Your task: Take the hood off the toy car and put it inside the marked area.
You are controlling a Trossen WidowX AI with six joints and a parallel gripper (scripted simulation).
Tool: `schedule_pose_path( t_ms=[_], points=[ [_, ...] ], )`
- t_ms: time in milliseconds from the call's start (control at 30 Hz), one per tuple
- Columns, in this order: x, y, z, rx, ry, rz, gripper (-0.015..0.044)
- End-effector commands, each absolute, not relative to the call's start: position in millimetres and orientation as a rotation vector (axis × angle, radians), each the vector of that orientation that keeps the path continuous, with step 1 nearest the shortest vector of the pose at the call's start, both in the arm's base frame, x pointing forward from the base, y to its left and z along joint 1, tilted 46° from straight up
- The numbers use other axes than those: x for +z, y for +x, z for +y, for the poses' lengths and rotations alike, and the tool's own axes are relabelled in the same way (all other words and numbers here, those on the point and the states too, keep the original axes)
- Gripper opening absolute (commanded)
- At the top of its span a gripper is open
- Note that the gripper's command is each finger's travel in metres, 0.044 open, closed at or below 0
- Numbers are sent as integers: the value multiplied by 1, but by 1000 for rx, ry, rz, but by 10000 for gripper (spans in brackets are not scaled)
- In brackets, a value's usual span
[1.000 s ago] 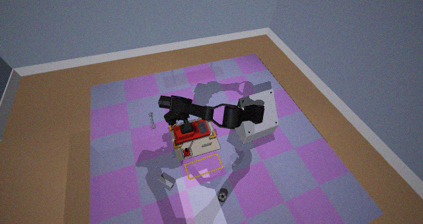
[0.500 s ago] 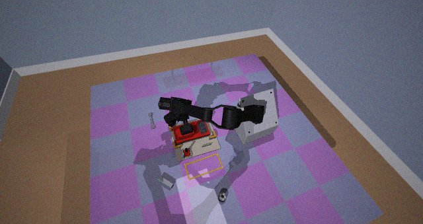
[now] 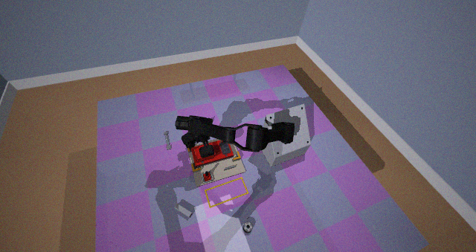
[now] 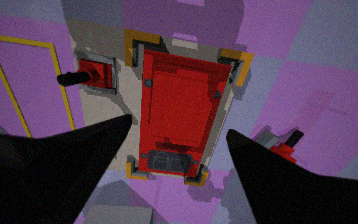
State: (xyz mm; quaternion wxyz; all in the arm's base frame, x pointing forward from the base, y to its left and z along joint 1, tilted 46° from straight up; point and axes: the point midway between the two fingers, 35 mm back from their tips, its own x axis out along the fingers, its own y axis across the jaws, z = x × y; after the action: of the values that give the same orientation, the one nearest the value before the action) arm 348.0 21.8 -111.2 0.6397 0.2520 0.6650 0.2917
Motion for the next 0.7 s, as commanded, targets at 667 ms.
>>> schedule_pose_path(
  t_ms=[667],
  points=[
    [-126,345,35,666,587,1523,440]
  ],
)
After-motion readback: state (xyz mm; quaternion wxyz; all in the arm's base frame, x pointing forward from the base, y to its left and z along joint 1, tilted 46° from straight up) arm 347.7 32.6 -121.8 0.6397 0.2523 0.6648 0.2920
